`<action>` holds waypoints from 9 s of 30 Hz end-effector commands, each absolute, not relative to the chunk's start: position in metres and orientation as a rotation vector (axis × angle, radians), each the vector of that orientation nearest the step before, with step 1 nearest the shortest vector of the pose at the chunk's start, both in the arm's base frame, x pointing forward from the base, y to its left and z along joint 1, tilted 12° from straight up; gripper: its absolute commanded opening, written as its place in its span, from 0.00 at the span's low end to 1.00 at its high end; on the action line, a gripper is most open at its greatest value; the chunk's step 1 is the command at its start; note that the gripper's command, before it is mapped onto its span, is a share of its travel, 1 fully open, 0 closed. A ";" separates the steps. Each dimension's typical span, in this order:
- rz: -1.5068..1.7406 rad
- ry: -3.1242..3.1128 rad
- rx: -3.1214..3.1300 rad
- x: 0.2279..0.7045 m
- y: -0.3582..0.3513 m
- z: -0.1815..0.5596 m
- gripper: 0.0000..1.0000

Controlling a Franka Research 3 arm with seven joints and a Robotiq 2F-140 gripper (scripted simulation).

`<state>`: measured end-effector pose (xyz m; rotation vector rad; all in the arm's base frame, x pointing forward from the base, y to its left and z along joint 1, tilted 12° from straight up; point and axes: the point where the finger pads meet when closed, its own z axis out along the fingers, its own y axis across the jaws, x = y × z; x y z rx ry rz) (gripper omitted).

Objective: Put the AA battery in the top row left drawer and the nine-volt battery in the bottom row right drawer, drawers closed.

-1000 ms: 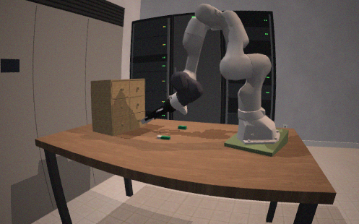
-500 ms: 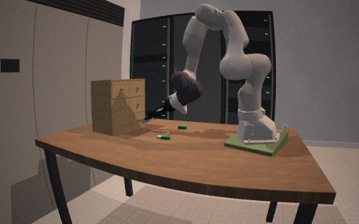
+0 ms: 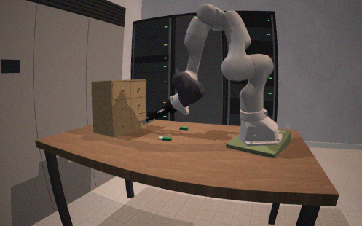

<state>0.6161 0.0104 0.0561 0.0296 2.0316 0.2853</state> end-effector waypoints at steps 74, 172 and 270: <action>0.281 2.024 0.022 0.653 0.011 0.060 0.08; 0.266 2.053 0.027 0.584 0.006 0.056 0.08; 0.253 2.038 0.041 0.478 -0.020 0.143 0.20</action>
